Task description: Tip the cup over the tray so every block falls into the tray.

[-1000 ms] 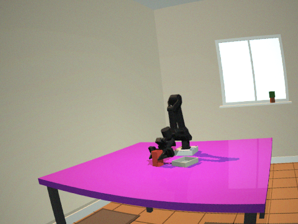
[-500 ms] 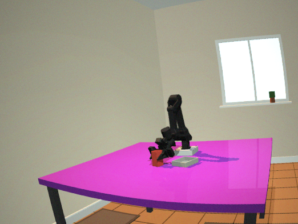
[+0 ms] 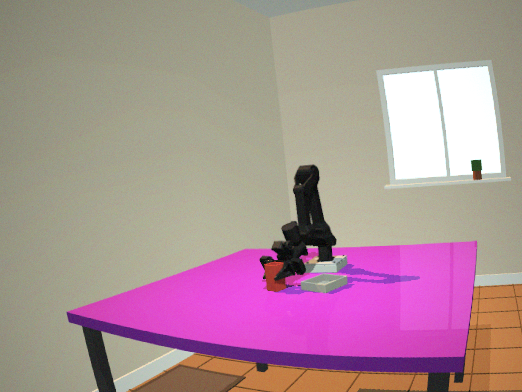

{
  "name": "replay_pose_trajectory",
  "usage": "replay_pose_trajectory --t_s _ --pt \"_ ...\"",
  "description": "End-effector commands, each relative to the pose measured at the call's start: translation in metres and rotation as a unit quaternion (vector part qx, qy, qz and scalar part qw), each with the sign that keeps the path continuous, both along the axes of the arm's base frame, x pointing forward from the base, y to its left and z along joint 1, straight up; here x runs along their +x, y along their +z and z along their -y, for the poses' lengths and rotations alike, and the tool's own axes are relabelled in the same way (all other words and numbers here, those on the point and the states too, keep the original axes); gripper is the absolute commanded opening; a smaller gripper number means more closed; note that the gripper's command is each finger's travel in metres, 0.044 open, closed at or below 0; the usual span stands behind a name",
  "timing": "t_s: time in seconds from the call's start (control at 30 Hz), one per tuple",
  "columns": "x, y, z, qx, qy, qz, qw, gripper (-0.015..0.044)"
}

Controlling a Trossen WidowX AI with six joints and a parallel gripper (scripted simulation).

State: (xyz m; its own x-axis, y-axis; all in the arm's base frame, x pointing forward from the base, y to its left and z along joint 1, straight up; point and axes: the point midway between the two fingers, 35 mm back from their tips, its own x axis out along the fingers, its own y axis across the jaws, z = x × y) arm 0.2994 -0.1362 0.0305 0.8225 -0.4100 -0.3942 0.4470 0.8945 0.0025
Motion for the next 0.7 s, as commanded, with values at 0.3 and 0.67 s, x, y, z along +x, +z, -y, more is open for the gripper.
replay_pose_trajectory --t_s 0.3,0.67 --pt "-0.001 0.022 0.0 -0.004 0.0 0.005 1.0 0.0" --pt "-0.002 0.036 -0.001 -0.004 0.0 0.005 1.0 0.0"
